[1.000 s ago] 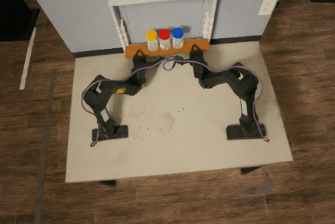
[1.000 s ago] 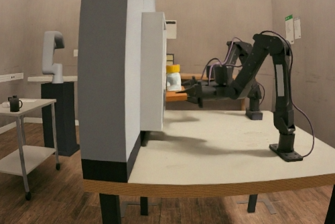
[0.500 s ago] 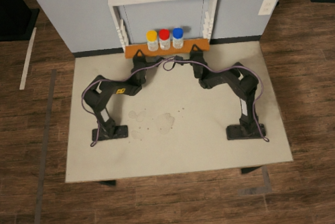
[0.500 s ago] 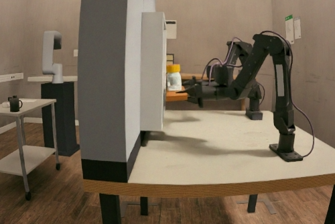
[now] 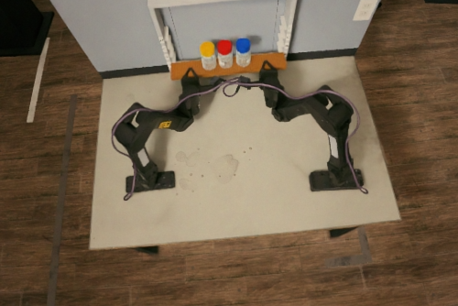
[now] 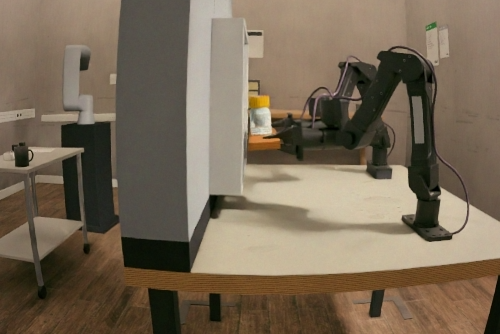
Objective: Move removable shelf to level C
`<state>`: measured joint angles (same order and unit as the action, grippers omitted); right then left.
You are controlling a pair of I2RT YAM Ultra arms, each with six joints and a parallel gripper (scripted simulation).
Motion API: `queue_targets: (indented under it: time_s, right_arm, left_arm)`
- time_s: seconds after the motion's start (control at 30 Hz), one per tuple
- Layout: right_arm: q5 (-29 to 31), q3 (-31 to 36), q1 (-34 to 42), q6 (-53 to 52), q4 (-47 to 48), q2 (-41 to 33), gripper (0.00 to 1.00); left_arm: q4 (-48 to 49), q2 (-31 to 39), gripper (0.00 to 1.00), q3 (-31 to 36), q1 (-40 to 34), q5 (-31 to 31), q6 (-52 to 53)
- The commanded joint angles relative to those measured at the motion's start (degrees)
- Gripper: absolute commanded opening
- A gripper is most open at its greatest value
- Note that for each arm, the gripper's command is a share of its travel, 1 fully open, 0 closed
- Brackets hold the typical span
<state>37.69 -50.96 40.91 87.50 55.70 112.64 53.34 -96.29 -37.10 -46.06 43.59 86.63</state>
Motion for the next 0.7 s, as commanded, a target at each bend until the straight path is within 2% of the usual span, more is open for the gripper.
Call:
queue_targets:
  time_s: [0.0, 0.67]
  right_arm:
    - [0.9, 0.0, 0.1, 2.2, 5.3, -0.3, 0.0]
    - [0.9, 0.2, 0.1, 2.3, 6.4, 0.6, 0.0]
  left_arm:
    - [5.1, 0.0, 0.0, -0.3, -0.4, 0.6, 3.0]
    - [6.4, -0.8, 0.0, 0.1, -0.4, 0.6, 3.1]
